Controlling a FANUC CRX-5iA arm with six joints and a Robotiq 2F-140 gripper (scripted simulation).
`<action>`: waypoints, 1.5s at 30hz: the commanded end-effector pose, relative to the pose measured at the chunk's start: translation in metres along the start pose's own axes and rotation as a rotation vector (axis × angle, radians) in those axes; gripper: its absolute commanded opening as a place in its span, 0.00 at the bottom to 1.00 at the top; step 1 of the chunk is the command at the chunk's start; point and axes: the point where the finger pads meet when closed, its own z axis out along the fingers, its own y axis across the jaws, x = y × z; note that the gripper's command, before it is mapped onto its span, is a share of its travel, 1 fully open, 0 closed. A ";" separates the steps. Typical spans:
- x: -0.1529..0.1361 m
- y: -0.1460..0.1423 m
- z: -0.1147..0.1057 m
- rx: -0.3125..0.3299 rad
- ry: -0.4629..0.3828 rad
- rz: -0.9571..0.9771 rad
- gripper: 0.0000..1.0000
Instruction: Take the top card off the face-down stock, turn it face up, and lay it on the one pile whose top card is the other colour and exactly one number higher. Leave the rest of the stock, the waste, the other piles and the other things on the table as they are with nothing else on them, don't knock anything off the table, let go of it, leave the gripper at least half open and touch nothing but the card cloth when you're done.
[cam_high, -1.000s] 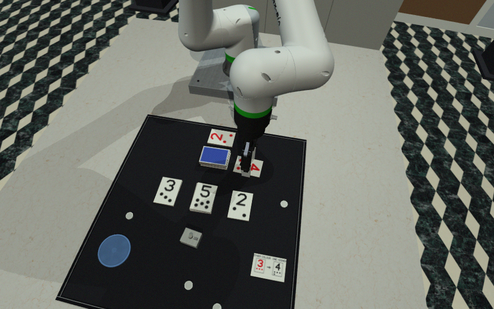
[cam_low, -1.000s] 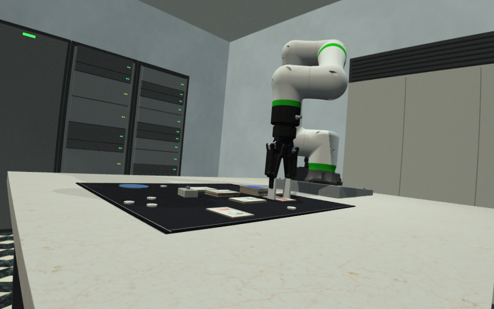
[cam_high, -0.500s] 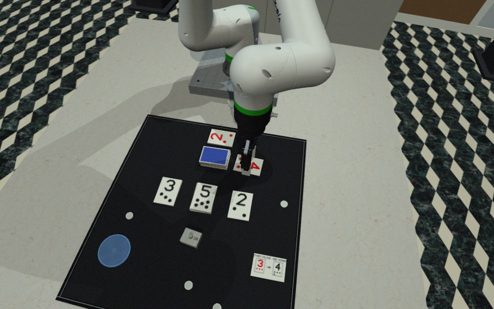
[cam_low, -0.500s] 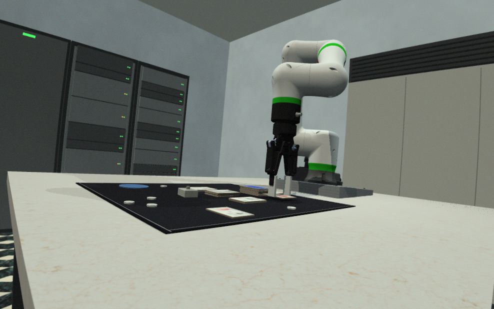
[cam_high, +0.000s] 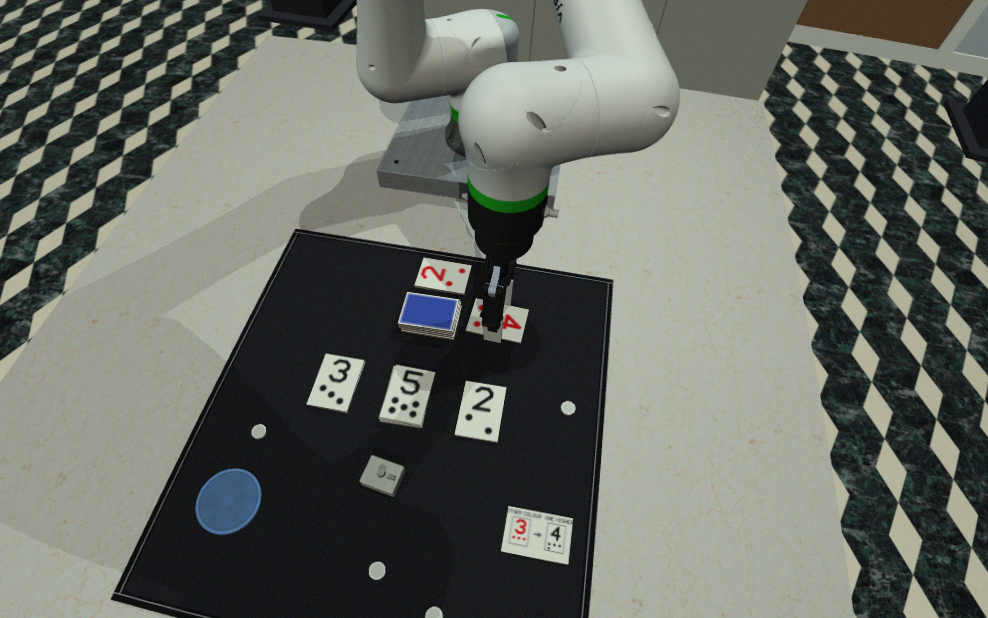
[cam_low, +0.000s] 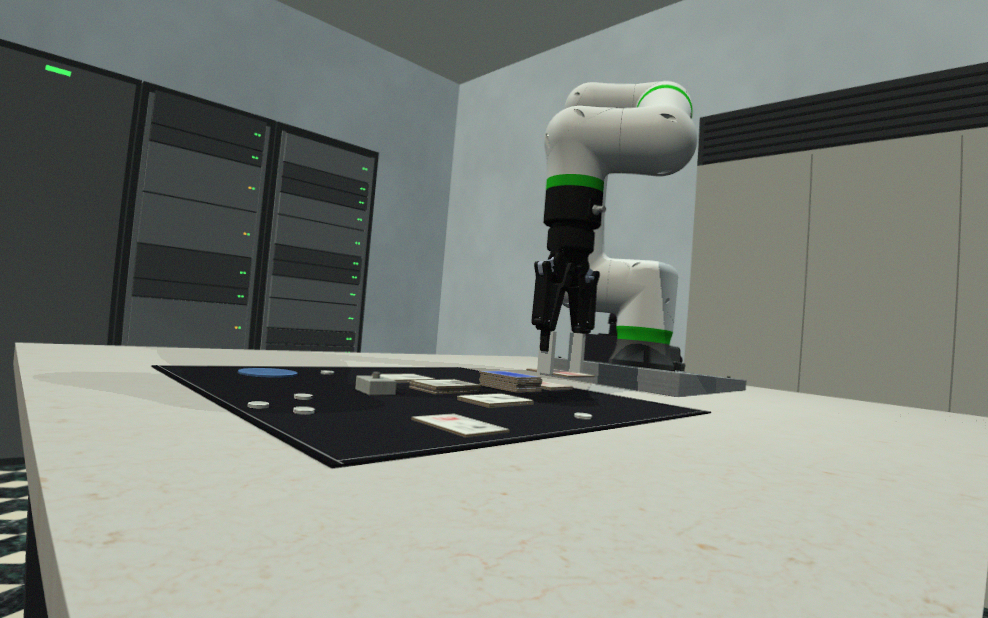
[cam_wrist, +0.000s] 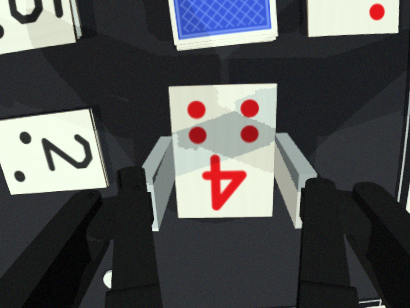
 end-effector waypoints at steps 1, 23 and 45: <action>0.000 0.000 -0.001 -0.001 0.000 0.000 0.41; 0.007 -0.009 -0.002 -0.001 0.000 0.102 0.41; 0.061 -0.083 -0.007 0.000 0.001 0.880 0.41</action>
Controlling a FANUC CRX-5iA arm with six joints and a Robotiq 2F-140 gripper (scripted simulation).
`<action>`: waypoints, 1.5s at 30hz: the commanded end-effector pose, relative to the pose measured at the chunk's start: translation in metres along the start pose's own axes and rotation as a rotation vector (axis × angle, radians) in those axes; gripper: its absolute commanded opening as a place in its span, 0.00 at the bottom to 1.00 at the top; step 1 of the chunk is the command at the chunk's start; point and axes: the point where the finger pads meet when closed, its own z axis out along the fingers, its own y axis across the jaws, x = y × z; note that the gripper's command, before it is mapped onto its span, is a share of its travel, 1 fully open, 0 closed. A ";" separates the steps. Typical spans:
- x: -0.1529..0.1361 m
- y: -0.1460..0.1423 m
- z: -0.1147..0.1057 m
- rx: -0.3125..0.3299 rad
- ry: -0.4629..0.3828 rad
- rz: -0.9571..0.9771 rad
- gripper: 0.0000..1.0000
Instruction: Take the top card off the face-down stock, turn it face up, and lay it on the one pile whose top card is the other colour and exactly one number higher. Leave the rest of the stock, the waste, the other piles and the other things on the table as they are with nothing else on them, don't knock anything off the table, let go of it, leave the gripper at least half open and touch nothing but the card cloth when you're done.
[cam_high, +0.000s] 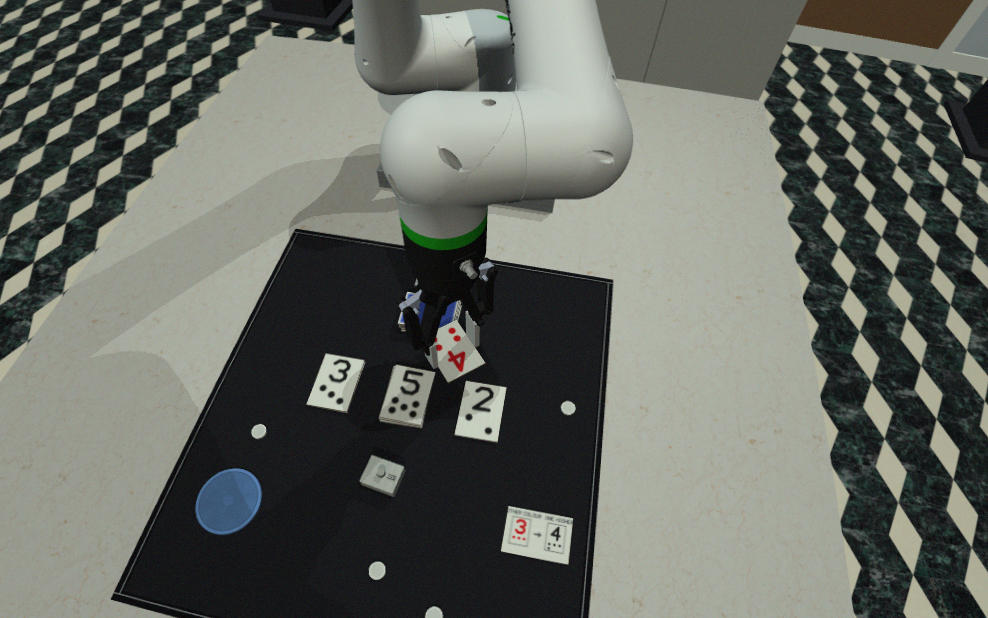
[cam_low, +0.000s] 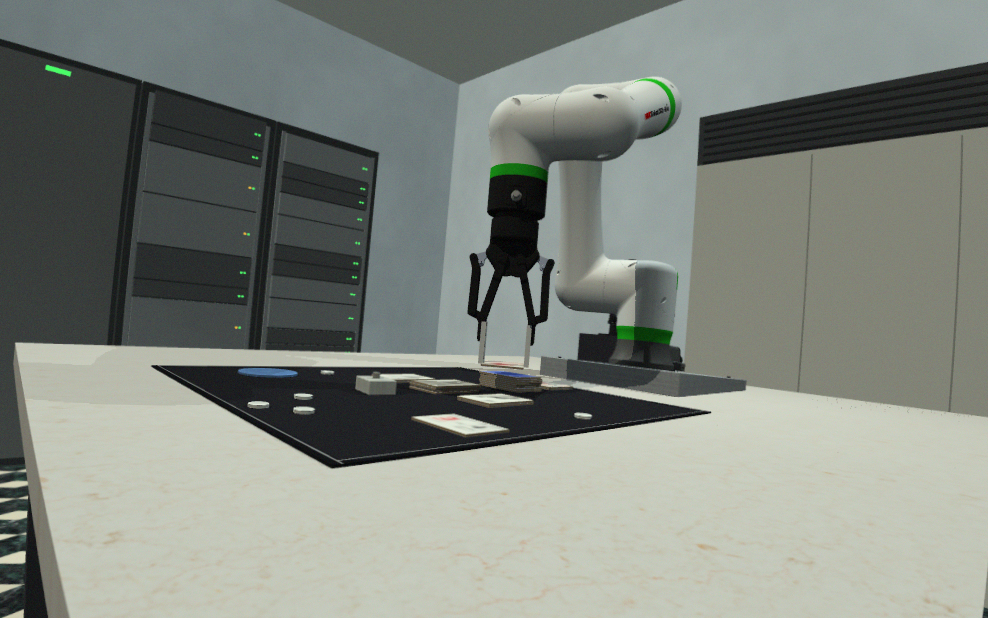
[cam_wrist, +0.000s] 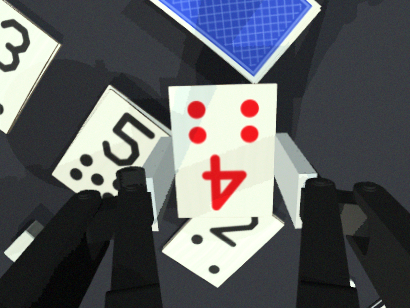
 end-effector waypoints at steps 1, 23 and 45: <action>-0.003 -0.016 -0.001 0.001 0.000 0.139 0.41; -0.013 -0.084 -0.005 0.000 -0.001 0.721 0.41; -0.014 -0.086 -0.005 0.000 -0.001 0.742 0.41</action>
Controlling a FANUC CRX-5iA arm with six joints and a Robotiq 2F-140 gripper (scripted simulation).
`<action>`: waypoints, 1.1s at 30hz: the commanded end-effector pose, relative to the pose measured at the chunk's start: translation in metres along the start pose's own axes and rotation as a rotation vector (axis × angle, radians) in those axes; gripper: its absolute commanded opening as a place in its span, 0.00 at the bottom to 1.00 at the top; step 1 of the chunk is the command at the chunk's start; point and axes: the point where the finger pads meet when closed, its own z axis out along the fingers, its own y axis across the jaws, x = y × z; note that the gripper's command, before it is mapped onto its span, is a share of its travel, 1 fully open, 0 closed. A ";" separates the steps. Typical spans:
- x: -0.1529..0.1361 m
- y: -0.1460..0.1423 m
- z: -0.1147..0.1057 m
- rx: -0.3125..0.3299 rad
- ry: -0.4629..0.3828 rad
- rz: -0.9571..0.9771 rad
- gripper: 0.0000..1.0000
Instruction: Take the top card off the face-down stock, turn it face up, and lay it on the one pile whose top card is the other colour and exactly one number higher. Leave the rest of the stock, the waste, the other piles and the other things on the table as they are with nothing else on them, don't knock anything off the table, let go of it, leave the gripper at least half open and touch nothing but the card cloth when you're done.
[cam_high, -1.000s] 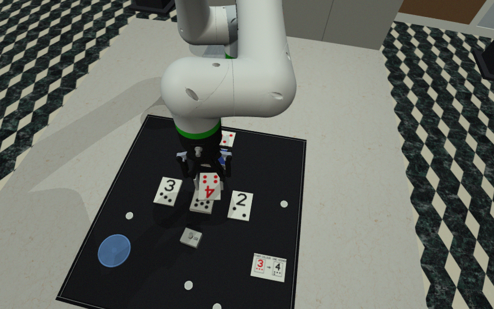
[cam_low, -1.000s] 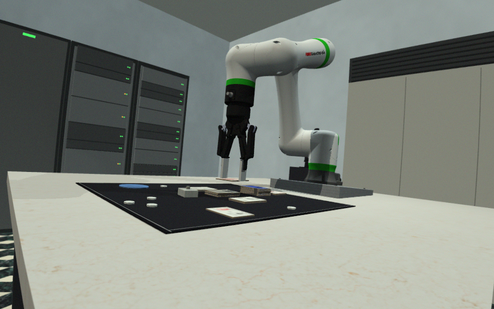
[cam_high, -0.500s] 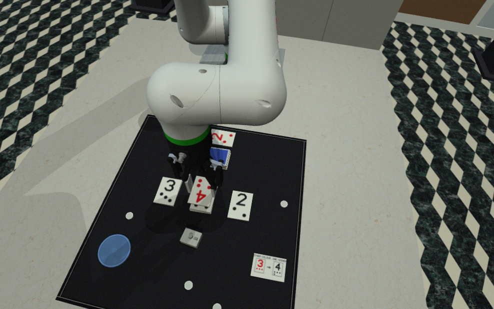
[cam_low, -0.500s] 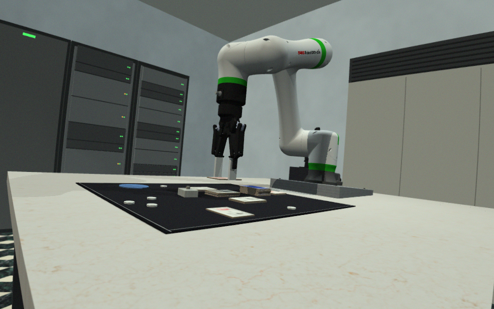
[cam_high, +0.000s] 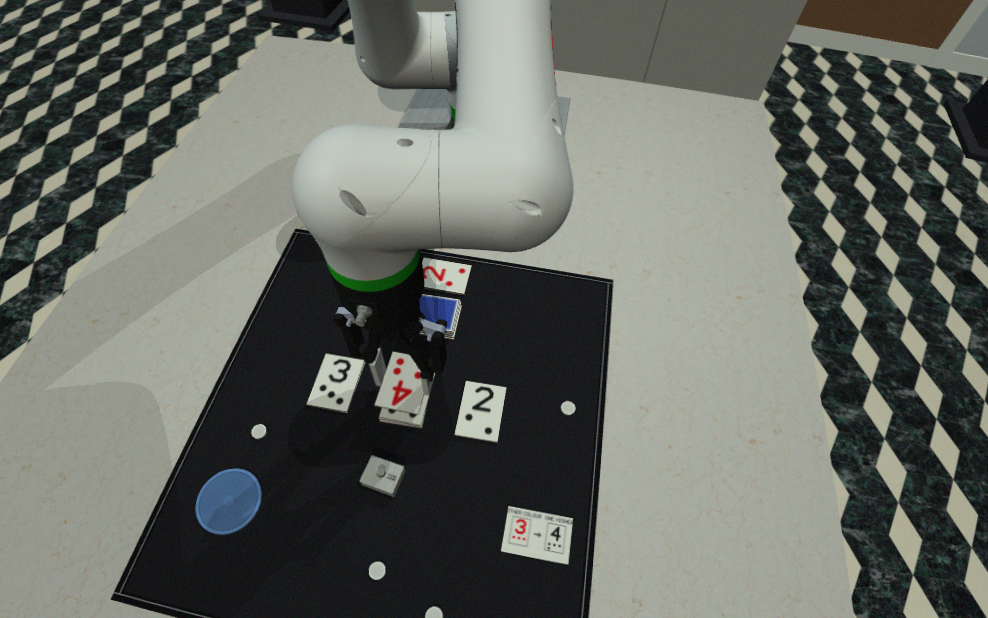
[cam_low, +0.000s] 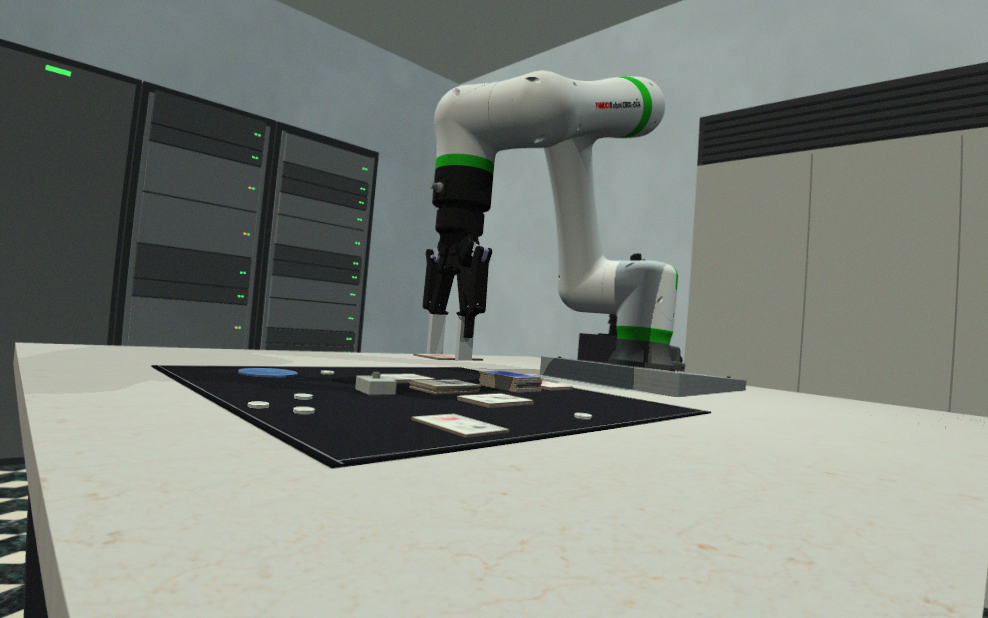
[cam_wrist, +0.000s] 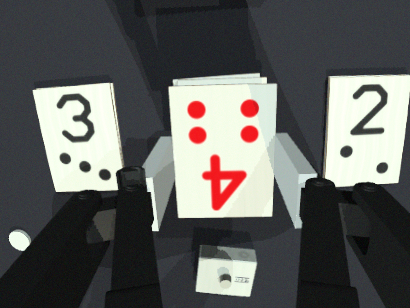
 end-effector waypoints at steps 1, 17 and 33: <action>0.000 0.000 0.000 0.000 -0.001 0.000 0.41; 0.000 0.000 0.017 0.000 -0.001 0.000 0.41; 0.000 0.000 0.032 0.000 -0.001 0.000 0.41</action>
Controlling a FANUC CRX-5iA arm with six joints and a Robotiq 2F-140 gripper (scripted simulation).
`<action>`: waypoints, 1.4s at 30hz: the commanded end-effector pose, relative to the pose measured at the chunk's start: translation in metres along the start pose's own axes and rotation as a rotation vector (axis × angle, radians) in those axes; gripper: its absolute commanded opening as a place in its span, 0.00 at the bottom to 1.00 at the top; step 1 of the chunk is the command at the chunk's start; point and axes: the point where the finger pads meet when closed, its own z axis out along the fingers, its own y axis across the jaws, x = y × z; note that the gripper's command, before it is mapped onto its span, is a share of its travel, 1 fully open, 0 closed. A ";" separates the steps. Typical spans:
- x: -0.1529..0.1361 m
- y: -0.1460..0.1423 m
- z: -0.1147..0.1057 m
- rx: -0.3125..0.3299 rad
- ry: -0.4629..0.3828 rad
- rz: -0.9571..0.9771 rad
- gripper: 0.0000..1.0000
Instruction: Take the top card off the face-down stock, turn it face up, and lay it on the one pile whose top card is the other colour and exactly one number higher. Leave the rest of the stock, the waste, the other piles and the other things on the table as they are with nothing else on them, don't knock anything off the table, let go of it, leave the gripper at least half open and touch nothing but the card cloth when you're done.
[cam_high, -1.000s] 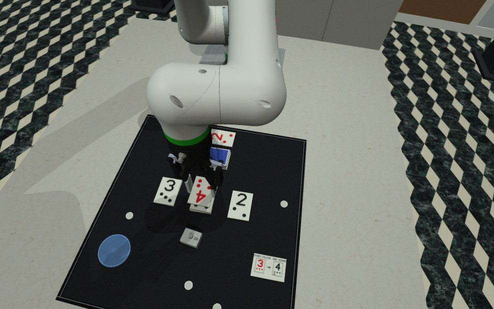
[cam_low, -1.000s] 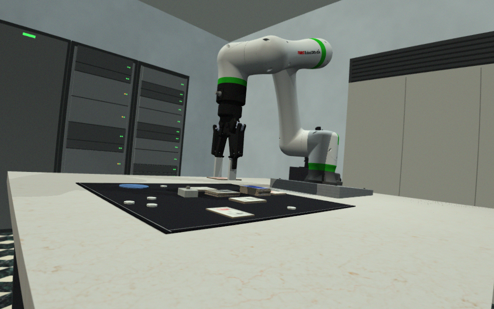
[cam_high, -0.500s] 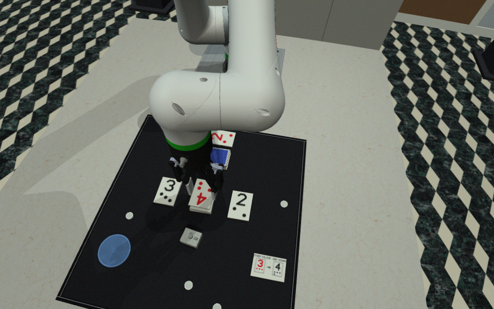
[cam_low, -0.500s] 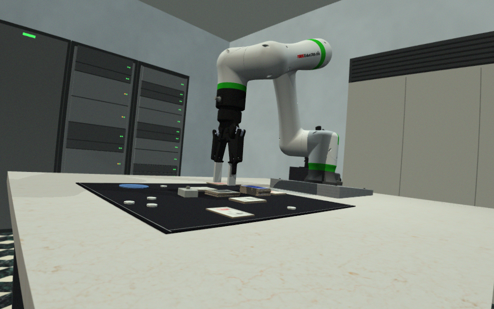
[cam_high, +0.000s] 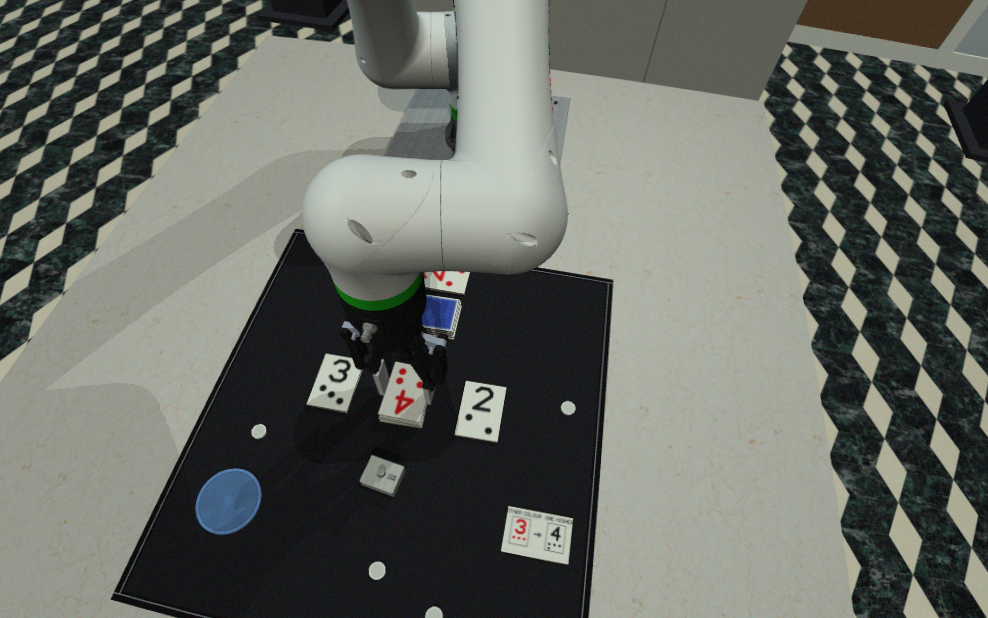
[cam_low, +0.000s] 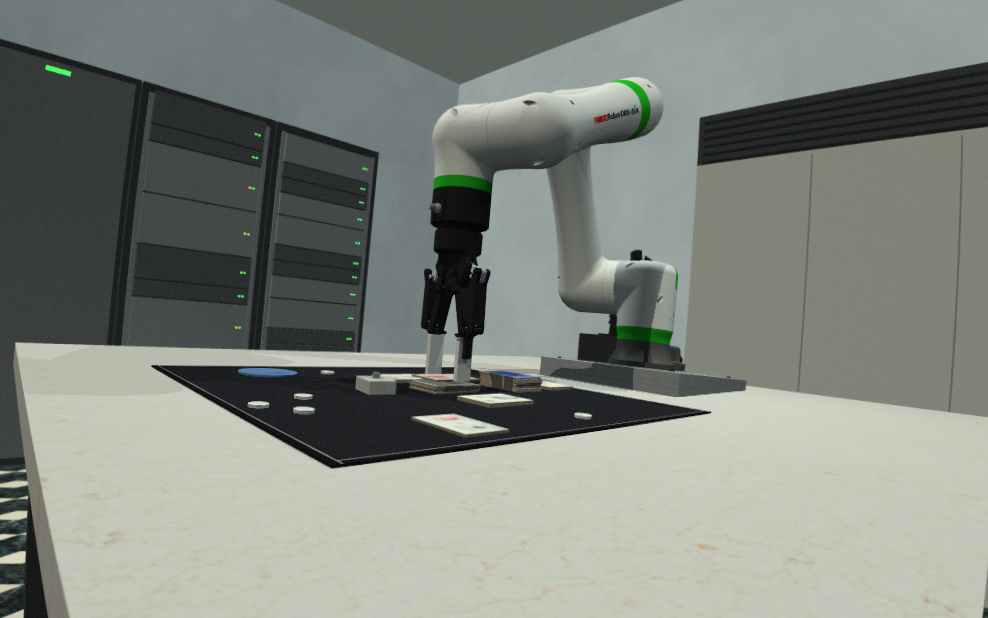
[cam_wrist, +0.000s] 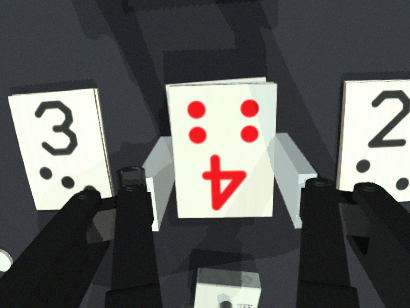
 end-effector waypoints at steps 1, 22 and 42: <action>0.000 0.000 0.000 0.000 -0.001 0.000 0.41; 0.000 0.000 0.005 0.000 -0.001 0.000 0.41; 0.000 0.000 0.005 0.000 -0.001 0.000 0.50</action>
